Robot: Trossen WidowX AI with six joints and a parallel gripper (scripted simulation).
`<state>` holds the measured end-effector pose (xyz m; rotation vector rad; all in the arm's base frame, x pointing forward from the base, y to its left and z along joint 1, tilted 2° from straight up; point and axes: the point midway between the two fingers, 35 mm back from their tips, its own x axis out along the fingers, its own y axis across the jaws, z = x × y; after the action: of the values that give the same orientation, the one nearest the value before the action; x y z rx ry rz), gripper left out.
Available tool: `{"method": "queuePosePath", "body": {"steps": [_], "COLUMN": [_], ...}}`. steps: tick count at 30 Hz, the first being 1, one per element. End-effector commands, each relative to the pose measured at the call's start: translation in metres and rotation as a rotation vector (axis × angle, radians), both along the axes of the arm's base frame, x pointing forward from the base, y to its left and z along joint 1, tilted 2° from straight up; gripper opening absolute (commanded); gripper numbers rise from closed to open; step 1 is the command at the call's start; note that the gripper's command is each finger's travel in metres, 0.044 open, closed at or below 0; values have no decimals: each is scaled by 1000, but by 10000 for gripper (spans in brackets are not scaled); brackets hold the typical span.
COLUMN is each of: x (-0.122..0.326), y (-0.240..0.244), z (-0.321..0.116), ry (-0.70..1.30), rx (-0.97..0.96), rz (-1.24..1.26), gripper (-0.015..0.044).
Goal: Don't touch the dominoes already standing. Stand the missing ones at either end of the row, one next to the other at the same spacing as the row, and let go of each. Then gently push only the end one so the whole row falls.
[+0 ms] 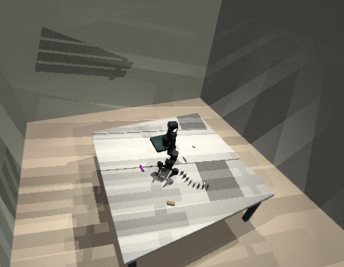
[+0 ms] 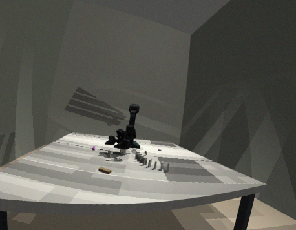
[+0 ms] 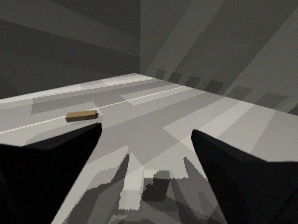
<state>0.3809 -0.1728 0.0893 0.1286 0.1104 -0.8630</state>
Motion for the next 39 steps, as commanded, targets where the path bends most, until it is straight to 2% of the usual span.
{"method": "queuePosePath", "body": {"steps": [1,7,15,24,39], "x": [33,73,84,69,3], "y": [-5,-20,-38,-42,-20], "z": [2,-4,-1,16,48], "ry": [62,259,485,613,864], "rx": [60,185,432,630,1011], "rz": [41,111,144,141,66], "gripper": [440,440,440,440,440]}}
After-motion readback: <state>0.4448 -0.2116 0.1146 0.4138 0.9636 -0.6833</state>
